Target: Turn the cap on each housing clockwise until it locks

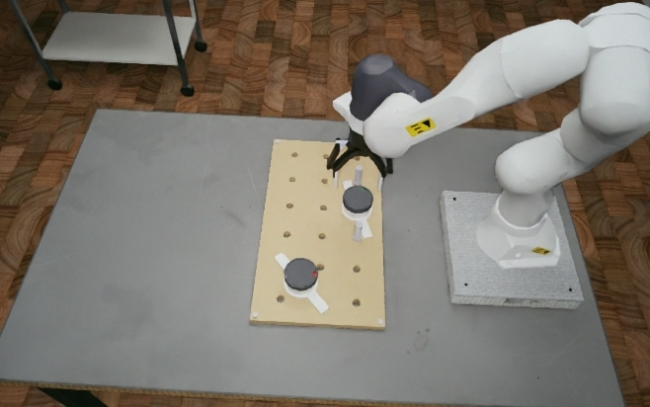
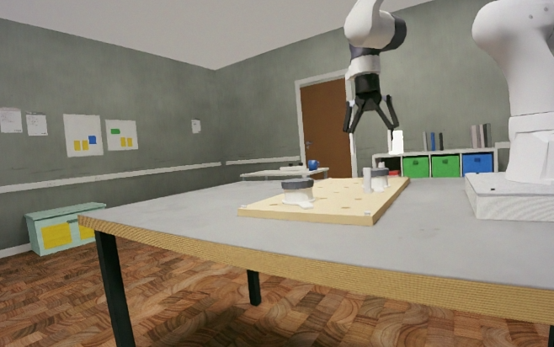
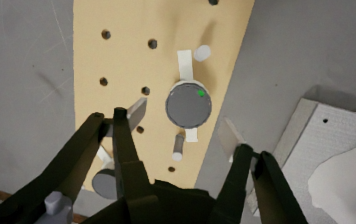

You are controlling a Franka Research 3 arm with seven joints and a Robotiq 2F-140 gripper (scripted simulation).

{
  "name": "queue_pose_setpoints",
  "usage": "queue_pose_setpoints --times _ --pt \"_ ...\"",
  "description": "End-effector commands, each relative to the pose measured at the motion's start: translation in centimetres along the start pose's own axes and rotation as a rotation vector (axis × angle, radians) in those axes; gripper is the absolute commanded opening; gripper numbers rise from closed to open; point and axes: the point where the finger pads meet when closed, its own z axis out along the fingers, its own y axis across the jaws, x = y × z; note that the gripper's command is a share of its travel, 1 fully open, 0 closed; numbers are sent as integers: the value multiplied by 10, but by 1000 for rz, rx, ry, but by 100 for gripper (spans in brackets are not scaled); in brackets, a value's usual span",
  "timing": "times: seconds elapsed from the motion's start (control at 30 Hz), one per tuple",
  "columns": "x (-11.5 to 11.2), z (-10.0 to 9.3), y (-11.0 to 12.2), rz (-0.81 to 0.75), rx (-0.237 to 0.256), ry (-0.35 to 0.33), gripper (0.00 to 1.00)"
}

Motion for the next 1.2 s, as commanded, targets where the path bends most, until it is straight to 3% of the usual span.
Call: queue_pose_setpoints --times 0.0,0.63,0.77,0.83,0.9,1.17 --pt "-3 -5 4 -16 -11 -10 78" --pt "-3 -12 4 -3 -11 -9 78" --pt "-3 -13 4 238 -12 -8 78" --pt "-3 -13 4 238 -12 -8 78" --pt "-3 -14 5 393 -10 -9 78" --pt "-2 -13 7 651 11 -15 78"
